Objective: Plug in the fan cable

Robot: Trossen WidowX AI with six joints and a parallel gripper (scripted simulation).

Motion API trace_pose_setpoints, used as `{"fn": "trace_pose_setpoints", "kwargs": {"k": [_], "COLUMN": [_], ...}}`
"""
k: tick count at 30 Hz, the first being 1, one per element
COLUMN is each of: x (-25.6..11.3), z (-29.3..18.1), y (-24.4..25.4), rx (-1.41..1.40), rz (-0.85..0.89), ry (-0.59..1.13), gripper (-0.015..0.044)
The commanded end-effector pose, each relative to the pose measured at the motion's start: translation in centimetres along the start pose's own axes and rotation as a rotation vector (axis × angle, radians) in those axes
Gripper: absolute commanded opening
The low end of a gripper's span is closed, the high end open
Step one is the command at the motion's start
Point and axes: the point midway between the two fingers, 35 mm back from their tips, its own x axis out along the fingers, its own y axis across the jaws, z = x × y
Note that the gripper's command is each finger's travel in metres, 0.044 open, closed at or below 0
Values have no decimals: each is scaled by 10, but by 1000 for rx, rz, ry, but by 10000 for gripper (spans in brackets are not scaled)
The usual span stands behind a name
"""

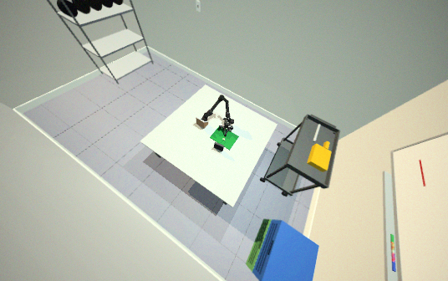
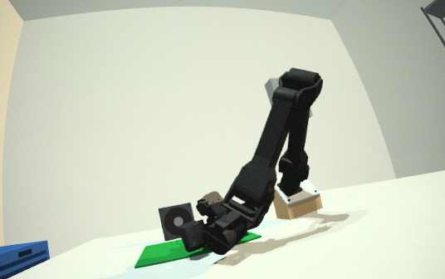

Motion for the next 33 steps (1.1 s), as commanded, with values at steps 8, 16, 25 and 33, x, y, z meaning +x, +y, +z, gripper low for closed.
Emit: {"fn": "trace_pose_setpoints", "kwargs": {"k": [8, 16, 25, 33], "x": [0, 0, 0, 0], "z": [0, 0, 0, 0], "y": [0, 0, 0, 0], "rx": [-1, -1, -1, 0], "rz": [0, 0, 0, 0], "ry": [0, 0, 0, 0], "gripper": [0, 0, 0, 131]}}
